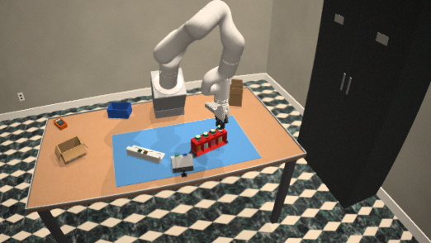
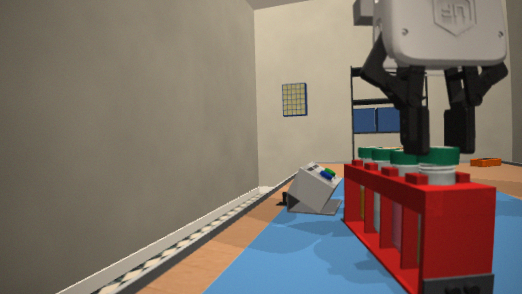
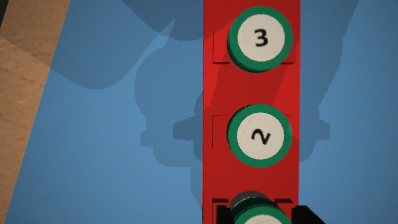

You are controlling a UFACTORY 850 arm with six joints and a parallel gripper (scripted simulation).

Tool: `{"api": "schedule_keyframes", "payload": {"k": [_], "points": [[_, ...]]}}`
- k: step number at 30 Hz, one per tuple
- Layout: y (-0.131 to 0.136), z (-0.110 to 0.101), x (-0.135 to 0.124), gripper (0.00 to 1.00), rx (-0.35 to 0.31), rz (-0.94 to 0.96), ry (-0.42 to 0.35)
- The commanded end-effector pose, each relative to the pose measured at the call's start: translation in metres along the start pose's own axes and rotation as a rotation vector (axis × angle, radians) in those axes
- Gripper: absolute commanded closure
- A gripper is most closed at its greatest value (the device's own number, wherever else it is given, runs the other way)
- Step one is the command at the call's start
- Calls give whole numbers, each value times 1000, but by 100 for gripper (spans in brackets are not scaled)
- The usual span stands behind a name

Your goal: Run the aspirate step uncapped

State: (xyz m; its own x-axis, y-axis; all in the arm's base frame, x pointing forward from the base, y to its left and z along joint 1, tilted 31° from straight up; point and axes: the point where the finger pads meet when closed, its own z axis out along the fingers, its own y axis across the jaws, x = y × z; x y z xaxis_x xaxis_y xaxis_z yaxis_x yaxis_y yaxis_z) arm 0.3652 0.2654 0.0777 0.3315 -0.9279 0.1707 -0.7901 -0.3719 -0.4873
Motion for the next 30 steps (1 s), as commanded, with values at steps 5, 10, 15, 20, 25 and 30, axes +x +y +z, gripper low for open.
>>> {"api": "schedule_keyframes", "payload": {"k": [5, 10, 15, 20, 25, 30], "points": [[0, -19, 0, 100, 1, 0, 0], [0, -33, 0, 100, 1, 0, 0], [2, -33, 8, 100, 1, -83, 0], [8, -33, 32, 100, 1, -333, 0], [12, -33, 48, 100, 1, -500, 0], [18, -33, 73, 100, 1, -635, 0]]}}
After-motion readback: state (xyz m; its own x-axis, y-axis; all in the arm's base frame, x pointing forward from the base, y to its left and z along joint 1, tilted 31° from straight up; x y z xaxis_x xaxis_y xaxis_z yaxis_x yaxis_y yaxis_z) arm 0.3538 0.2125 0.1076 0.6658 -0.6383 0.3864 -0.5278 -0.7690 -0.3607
